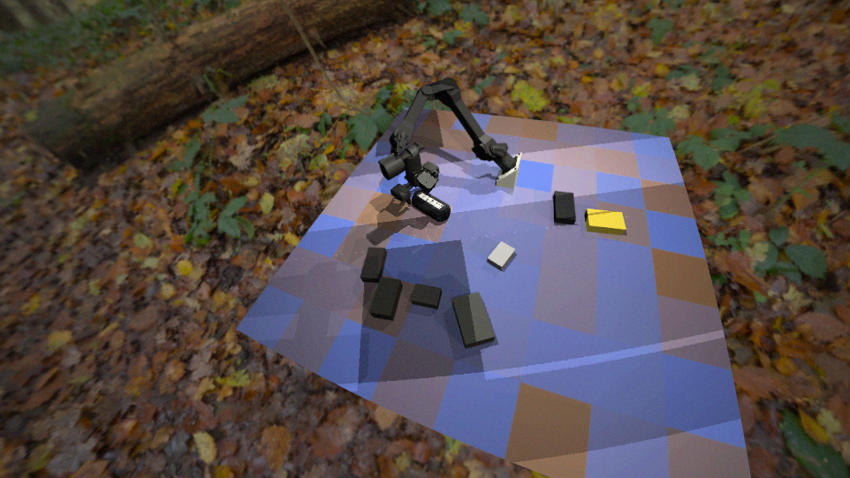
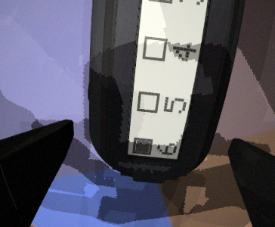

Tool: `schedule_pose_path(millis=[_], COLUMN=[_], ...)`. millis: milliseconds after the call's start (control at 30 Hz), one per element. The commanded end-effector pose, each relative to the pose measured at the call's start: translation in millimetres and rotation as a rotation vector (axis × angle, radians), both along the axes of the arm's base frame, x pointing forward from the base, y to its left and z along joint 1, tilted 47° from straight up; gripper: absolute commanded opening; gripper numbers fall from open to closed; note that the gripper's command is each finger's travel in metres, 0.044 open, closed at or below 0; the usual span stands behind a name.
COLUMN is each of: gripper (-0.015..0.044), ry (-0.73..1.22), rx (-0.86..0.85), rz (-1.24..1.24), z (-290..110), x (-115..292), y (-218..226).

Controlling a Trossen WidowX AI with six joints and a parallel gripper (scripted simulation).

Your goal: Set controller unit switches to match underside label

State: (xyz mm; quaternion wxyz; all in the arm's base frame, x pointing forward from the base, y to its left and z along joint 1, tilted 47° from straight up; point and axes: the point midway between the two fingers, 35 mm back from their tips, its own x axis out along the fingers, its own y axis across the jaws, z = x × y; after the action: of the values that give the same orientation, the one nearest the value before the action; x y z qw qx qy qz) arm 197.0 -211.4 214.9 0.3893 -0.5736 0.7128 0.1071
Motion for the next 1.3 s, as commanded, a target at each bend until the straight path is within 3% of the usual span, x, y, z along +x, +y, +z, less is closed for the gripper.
schedule_pose_path(millis=[0, 33, 200, 1267], gripper=[0.044, 0.044, 0.0328, 0.0336], ry=[0.005, 0.005, 0.005, 0.005], rx=[0.003, 0.003, 0.003, 0.004], rz=[0.005, 0.005, 0.005, 0.005], z=[-6.0, -6.2, -6.2, -2.0], x=[-1.3, -1.3, -1.3, 0.2], y=[-4.4, -4.6, -4.6, 3.6])
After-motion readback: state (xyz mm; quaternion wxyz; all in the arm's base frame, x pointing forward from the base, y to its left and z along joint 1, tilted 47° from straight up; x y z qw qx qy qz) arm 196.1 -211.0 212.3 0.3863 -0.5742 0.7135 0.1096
